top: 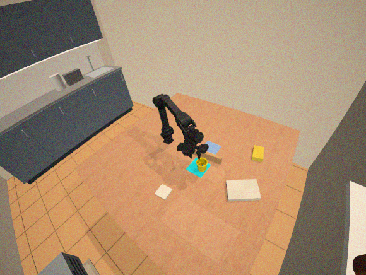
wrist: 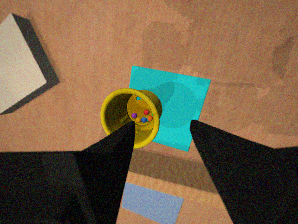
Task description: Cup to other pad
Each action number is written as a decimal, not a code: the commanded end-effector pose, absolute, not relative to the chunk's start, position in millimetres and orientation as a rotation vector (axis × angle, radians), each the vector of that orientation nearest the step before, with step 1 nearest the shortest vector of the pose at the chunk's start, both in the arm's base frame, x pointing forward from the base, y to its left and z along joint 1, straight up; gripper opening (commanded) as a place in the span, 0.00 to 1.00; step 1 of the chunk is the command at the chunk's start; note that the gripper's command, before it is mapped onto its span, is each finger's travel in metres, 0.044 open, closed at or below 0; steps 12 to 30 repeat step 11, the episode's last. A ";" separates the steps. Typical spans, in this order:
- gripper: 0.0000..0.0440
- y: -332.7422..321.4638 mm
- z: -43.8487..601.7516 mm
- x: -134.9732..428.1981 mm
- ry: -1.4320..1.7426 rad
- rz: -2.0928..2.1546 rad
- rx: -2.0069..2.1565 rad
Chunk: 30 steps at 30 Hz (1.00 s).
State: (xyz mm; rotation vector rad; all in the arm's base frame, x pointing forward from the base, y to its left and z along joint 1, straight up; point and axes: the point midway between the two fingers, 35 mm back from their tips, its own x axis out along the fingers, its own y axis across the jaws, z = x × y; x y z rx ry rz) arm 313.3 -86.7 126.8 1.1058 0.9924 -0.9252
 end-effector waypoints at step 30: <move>1.00 -101.3 172.5 309.9 0.900 -0.921 1.179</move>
